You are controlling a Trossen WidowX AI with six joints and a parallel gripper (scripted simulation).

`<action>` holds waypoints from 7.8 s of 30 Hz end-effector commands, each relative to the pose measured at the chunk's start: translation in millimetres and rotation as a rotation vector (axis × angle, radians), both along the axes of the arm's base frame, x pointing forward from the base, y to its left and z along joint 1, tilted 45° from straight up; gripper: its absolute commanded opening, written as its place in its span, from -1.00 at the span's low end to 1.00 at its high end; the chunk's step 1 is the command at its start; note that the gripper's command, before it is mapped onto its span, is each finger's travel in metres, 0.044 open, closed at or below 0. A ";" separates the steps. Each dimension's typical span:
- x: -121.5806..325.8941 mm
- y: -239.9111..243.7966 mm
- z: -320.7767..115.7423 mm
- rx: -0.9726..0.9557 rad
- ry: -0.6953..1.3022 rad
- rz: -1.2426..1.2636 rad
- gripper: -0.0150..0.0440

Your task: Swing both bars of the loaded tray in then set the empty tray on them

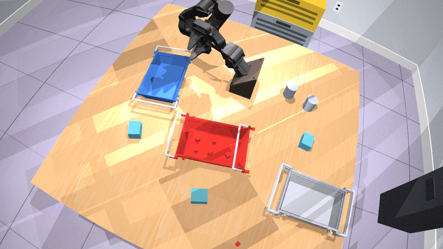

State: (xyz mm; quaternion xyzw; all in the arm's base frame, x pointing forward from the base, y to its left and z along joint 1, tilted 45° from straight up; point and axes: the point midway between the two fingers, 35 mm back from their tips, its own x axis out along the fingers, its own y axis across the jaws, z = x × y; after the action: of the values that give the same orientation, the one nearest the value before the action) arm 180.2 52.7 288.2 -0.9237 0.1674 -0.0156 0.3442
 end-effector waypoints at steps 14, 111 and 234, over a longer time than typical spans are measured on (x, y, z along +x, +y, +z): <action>25.6 7.0 5.2 0.119 0.062 -0.149 -0.21; 241.0 -93.2 -212.1 1.031 -0.128 -1.387 -0.21; 240.9 -71.0 -185.6 1.034 -0.122 -1.385 -0.49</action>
State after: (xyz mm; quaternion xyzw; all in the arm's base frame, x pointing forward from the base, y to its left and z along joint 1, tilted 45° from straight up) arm 421.1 -18.3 102.5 -0.3389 0.6597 -0.1932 0.6423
